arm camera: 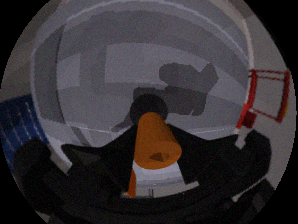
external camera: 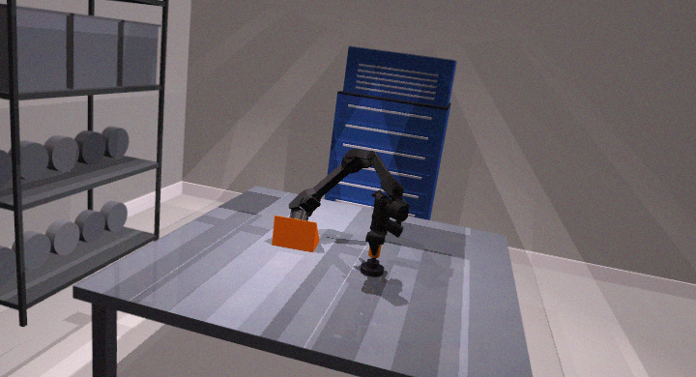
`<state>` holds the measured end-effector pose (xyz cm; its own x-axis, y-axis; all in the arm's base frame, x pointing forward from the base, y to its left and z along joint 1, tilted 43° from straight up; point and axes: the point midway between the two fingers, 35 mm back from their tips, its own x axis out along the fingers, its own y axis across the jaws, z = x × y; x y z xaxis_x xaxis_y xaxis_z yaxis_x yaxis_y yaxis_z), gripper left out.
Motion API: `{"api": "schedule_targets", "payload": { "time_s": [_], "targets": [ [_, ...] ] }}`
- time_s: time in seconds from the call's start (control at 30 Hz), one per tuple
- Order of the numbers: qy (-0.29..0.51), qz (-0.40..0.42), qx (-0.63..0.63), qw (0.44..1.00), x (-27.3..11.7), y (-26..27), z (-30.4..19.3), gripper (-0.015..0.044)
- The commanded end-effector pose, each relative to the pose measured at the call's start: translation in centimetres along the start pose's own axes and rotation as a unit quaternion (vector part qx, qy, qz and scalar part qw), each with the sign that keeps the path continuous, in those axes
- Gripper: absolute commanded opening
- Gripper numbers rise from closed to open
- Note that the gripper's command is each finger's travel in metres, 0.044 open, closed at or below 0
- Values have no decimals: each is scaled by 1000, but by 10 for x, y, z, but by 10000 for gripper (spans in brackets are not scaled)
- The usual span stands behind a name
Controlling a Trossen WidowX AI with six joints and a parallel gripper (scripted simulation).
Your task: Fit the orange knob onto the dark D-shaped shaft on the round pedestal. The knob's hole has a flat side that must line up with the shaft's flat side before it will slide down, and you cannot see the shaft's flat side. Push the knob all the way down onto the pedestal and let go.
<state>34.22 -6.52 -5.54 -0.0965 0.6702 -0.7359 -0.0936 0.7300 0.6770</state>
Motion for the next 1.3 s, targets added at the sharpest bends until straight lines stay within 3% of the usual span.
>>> {"api": "schedule_targets", "payload": {
  "time_s": [0.0,1.07,1.27],
  "targets": [
    [-3,-3,-44,999,-2,-1,5,0],
    [-3,-3,-44,999,-1,1,0,0],
    [-3,-3,-128,992,-1,2,-2,0]
  ]
}}
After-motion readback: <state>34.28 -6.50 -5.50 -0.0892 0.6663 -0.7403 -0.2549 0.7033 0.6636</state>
